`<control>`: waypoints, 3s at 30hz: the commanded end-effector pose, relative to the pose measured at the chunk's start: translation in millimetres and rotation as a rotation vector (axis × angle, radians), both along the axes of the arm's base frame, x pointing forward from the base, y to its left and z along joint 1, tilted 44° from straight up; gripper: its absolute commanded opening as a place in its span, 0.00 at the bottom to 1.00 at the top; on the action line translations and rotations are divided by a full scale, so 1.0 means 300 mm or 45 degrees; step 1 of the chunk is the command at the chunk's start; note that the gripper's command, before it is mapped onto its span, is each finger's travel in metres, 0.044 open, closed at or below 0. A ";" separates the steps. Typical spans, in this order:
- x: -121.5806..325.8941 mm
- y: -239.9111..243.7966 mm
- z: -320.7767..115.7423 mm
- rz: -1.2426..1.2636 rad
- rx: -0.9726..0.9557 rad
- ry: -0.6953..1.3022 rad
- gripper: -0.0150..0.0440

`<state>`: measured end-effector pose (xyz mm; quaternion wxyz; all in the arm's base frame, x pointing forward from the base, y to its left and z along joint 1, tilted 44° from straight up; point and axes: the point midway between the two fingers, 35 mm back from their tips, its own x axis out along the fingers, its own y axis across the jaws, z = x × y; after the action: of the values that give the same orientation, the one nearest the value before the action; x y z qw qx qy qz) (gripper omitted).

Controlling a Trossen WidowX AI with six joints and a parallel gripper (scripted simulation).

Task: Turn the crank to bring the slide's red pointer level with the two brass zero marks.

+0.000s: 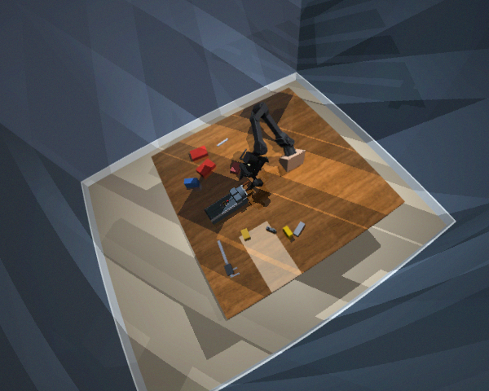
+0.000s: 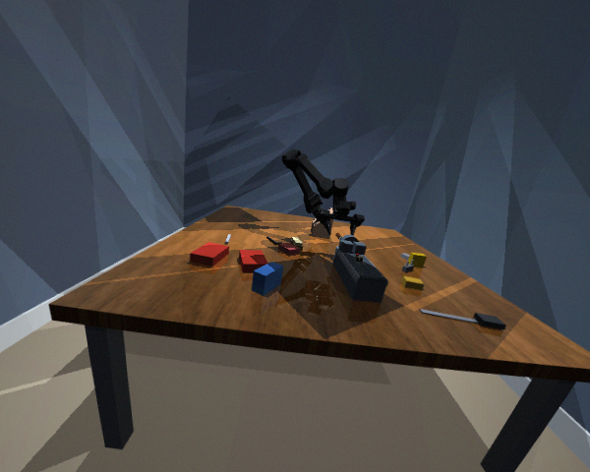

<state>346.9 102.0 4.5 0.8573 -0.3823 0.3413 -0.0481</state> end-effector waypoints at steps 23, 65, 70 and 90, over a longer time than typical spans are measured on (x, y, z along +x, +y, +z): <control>0.074 0.241 0.217 -0.003 0.012 0.027 1.00; 0.411 0.195 0.043 0.039 -0.013 0.127 1.00; 0.411 0.195 0.043 0.039 -0.013 0.127 1.00; 0.339 0.313 0.192 0.026 -0.005 0.105 1.00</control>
<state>459.3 199.4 60.3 0.8426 -0.3893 0.3716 -0.0184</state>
